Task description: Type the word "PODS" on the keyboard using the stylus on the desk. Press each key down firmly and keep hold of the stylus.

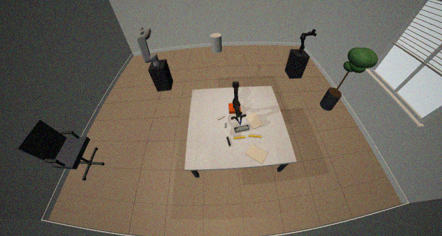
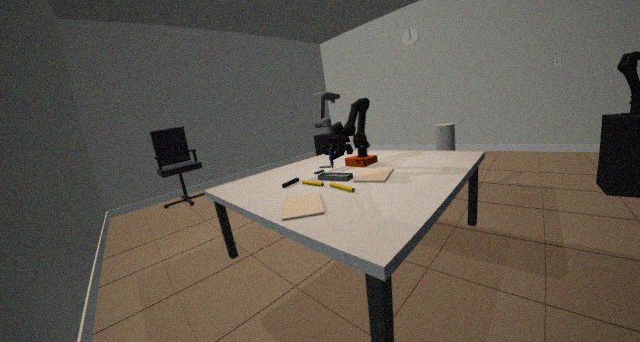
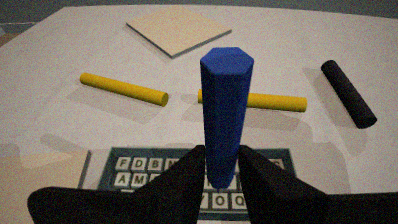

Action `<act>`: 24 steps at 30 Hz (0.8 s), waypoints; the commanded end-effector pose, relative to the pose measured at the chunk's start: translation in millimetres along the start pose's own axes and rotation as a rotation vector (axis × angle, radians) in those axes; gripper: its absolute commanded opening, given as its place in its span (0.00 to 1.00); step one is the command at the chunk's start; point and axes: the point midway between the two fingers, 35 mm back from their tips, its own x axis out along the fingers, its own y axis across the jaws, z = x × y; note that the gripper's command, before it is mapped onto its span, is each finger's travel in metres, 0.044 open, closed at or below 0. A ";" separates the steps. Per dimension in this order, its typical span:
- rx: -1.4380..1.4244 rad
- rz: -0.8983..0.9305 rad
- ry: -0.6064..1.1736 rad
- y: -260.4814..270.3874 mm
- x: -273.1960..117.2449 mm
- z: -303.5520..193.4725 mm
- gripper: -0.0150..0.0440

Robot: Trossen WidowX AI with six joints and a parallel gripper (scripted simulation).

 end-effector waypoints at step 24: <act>0.003 0.002 -0.001 64.4 25.9 20.4 0.25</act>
